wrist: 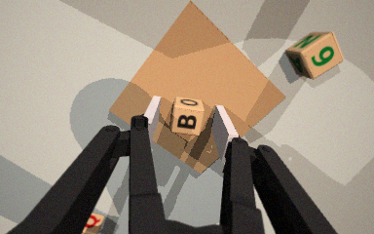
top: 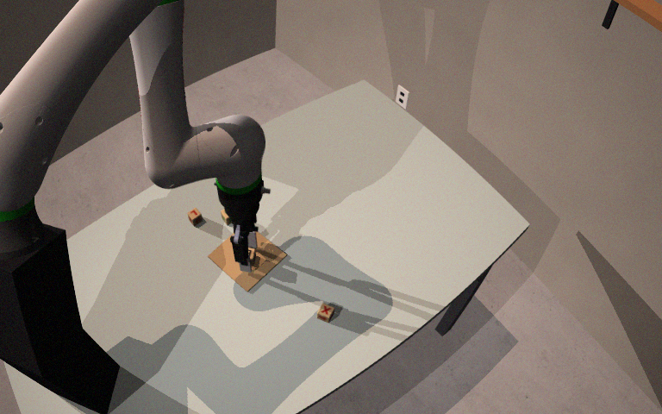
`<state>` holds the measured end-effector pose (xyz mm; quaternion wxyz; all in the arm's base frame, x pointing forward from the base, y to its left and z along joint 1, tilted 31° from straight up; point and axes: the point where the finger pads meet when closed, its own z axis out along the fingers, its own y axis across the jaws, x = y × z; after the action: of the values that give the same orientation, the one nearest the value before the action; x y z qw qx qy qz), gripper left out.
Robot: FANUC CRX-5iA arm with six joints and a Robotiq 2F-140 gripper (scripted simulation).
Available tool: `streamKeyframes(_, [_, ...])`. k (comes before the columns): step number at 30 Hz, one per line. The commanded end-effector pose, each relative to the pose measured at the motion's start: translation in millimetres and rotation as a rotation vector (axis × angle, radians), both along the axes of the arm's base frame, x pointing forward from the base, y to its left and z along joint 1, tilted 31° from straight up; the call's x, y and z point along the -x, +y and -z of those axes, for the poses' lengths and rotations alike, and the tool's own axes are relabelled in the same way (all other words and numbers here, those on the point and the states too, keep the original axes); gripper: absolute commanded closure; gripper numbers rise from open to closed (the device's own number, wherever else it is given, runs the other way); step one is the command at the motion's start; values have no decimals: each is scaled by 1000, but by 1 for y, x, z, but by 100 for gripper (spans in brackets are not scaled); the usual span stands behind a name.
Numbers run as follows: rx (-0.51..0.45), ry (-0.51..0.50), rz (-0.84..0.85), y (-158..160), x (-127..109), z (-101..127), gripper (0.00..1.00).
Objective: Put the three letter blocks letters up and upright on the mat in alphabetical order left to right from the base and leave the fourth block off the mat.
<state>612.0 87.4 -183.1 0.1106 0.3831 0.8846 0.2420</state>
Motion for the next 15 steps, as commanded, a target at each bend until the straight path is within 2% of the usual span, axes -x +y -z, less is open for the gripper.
streamKeyframes(1, [0, -1, 0, 1, -1, 2, 60])
streamKeyframes(14, [0, -1, 0, 1, -1, 2, 60])
streamKeyframes(15, [0, -1, 0, 1, -1, 2, 72])
